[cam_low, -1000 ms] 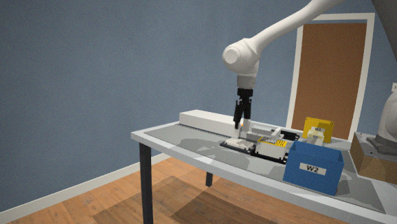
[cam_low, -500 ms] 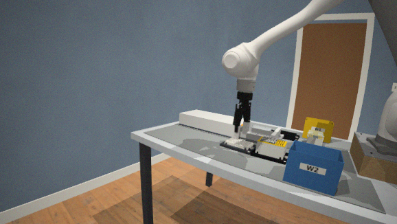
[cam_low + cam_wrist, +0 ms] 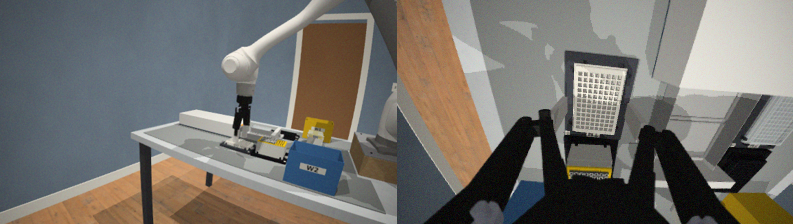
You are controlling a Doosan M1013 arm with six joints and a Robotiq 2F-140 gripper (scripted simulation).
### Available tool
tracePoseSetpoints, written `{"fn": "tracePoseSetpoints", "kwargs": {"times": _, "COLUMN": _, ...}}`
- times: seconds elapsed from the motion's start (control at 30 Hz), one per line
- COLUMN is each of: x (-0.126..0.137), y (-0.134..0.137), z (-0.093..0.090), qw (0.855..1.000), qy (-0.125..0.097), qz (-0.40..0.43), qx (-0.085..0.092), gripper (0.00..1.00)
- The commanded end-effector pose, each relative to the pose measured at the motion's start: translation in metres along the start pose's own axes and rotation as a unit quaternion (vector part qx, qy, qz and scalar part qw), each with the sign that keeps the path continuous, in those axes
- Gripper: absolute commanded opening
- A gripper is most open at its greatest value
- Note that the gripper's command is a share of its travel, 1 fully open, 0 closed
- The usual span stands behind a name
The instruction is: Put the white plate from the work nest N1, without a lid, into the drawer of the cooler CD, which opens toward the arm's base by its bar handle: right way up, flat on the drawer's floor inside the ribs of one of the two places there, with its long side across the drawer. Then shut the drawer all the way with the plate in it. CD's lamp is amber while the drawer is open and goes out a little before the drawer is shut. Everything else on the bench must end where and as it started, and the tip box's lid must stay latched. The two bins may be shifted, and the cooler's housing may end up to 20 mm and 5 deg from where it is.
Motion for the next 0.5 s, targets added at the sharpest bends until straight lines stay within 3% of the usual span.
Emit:
{"fn": "tracePoseSetpoints", "kwargs": {"times": 0.0, "x": 0.000, "y": 0.000, "z": -0.004, "qw": 1.000, "qy": 0.000, "qz": 0.000, "qx": 0.000, "gripper": 0.66}}
{"fn": "tracePoseSetpoints", "kwargs": {"times": 0.47, "x": 0.000, "y": 0.000, "z": -0.014, "qw": 1.000, "qy": 0.000, "qz": 0.000, "qx": 0.000, "gripper": 0.66}}
Point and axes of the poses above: the point where the finger pads meet when closed, its own z axis back along the fingers, its own y axis across the jaws, x = y × z, the point moved 6 cm from there along z, back along the fingers
